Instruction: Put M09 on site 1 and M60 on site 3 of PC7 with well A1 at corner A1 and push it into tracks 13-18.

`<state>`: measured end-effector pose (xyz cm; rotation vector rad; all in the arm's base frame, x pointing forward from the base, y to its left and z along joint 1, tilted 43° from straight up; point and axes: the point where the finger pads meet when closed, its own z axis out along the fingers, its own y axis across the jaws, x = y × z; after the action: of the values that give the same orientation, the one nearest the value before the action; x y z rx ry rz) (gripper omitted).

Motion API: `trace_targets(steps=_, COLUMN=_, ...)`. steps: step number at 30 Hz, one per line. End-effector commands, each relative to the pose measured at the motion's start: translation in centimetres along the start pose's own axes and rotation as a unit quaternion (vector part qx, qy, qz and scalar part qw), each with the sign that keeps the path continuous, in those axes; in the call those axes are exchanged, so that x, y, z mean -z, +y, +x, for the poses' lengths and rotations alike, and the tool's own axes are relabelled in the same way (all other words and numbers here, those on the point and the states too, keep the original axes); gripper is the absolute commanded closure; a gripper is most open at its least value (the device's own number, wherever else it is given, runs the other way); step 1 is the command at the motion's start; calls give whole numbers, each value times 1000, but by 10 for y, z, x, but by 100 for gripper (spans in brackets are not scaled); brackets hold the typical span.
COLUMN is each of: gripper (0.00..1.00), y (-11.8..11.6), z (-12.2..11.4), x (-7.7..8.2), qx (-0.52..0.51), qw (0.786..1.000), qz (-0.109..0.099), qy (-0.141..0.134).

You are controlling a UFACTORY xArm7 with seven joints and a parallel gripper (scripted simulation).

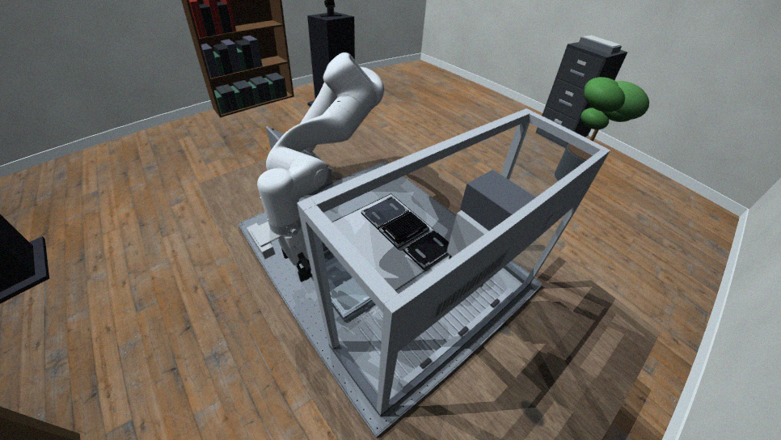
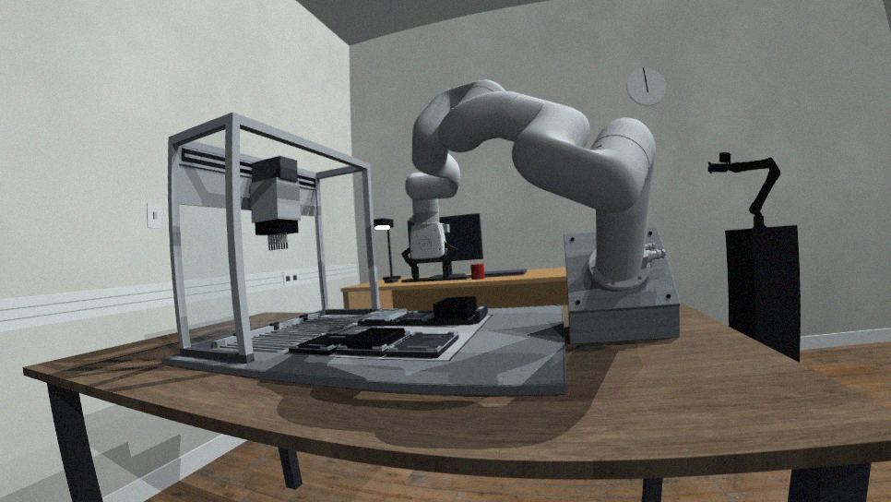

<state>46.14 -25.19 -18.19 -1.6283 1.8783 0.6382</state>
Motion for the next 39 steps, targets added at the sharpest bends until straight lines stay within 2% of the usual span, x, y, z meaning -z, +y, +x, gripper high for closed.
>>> trace_targets(steps=1, gripper=0, y=-1, z=1, x=-3, qx=0, qw=1000, qz=2, qy=2)
trace_targets(steps=39, gripper=0, y=-1, z=1, x=-60, qx=0, qw=1000, qz=2, qy=2)
